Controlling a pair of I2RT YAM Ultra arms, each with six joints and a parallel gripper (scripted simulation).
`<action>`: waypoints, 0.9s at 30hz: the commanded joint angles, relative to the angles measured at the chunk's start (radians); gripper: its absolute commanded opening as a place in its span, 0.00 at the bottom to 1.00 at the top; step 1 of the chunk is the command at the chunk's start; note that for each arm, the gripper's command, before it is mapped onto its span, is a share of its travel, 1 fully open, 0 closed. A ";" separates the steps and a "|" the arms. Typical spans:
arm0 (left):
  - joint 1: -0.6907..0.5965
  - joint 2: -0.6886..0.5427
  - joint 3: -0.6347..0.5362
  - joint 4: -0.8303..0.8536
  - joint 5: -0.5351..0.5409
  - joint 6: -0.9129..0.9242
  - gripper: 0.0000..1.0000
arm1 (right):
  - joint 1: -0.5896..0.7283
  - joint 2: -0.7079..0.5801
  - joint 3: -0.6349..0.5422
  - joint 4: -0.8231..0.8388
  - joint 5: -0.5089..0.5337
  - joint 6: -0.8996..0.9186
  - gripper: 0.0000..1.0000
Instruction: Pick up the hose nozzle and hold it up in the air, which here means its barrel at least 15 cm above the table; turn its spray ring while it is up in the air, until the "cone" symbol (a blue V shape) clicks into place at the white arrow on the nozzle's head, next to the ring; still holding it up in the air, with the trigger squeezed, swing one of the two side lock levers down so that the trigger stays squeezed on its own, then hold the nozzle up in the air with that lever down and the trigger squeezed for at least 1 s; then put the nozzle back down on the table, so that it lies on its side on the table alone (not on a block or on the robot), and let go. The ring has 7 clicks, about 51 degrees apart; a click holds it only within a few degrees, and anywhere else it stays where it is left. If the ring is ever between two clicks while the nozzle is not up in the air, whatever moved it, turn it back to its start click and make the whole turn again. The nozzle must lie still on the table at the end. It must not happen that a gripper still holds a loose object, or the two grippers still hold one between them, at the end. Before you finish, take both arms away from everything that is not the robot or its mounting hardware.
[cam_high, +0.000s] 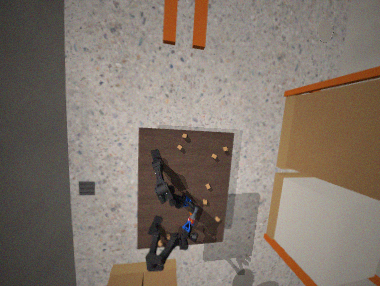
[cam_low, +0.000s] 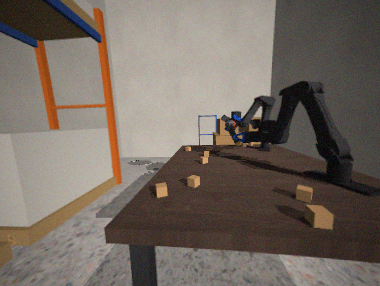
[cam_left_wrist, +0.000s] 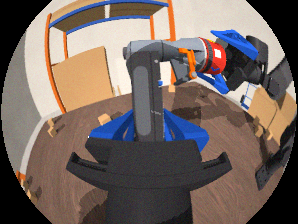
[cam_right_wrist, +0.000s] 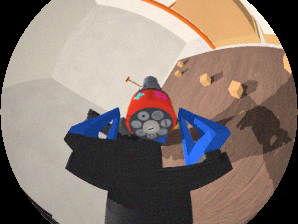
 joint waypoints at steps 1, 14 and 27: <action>0.008 -0.044 0.032 0.068 -0.004 -0.019 0.36 | 0.007 -0.022 0.044 0.018 0.017 -0.013 0.87; 0.008 -0.044 0.032 0.068 -0.003 -0.019 0.36 | 0.005 -0.017 0.052 0.016 0.017 -0.015 0.00; 0.007 -0.043 0.032 0.068 -0.006 -0.004 0.36 | -0.012 -0.011 0.040 -0.071 0.010 0.579 0.00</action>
